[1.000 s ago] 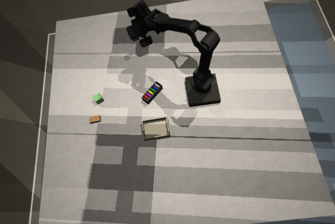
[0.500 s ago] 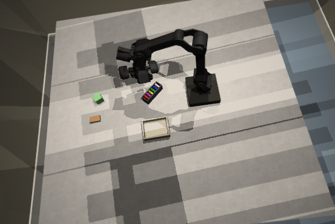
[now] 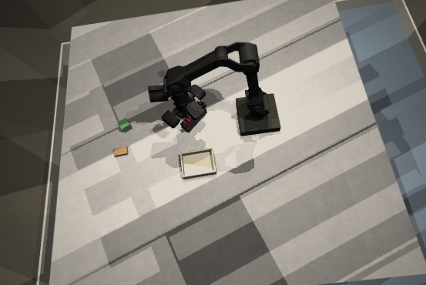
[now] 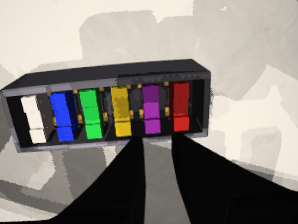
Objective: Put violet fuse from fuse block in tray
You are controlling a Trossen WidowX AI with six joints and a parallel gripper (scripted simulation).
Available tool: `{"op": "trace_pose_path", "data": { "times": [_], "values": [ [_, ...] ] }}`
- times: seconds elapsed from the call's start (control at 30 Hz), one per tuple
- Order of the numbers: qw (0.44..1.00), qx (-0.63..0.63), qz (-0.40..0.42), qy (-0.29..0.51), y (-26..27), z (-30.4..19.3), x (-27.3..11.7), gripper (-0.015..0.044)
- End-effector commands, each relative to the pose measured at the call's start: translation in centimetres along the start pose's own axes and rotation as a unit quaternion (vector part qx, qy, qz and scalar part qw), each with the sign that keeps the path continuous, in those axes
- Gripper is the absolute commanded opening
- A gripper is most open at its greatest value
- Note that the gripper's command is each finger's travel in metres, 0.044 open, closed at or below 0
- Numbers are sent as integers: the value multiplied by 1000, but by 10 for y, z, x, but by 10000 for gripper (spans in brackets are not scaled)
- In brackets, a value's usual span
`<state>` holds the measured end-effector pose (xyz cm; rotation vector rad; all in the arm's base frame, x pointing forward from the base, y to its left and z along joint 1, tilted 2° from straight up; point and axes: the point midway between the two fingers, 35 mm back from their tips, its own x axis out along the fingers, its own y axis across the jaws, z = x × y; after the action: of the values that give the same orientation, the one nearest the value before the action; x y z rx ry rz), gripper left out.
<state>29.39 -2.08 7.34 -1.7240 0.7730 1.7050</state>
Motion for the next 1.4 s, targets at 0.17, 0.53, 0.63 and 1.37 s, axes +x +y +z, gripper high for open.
{"op": "trace_pose_path", "data": {
  "times": [0.17, 0.53, 0.63, 1.37],
  "values": [
    [1000, -9, 5, -1, -1, 1, 5, 62],
    [1000, -9, 5, -1, -1, 1, 16, 62],
    [1000, -9, 5, -1, -1, 1, 19, 62],
    [1000, -9, 5, -1, -1, 1, 32, 62]
  ]
}}
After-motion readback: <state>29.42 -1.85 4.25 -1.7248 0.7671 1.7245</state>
